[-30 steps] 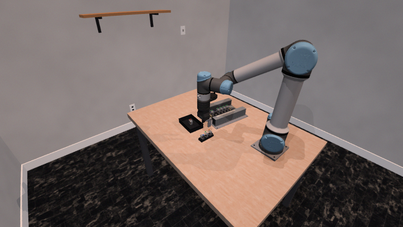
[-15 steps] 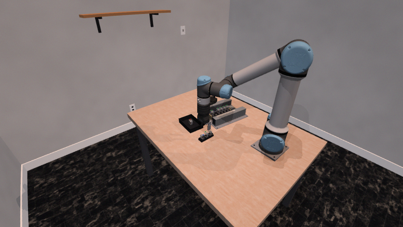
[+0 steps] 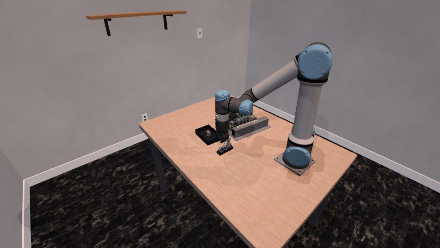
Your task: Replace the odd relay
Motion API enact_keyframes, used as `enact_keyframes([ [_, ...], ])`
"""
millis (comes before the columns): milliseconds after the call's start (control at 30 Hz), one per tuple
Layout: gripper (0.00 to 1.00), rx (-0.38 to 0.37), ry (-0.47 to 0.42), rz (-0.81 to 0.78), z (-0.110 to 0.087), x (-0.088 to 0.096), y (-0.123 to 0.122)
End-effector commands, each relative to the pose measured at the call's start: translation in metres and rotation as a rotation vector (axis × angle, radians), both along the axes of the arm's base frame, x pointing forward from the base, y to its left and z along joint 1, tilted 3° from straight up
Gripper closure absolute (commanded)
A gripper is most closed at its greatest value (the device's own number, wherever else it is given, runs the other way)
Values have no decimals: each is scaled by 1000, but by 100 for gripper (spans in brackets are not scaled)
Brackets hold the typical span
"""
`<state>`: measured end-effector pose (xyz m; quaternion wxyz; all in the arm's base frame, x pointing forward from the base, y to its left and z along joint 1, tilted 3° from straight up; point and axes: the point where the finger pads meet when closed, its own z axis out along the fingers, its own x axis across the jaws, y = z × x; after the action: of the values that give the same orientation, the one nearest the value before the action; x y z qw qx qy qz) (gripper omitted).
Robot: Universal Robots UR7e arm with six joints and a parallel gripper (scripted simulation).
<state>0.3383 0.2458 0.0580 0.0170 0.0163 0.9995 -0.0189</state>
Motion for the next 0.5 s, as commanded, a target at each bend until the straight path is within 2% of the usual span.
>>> enact_keyframes([
  [0, 0, 1, -2, 0, -1, 1, 0],
  [467, 0, 1, -2, 0, -3, 1, 0],
])
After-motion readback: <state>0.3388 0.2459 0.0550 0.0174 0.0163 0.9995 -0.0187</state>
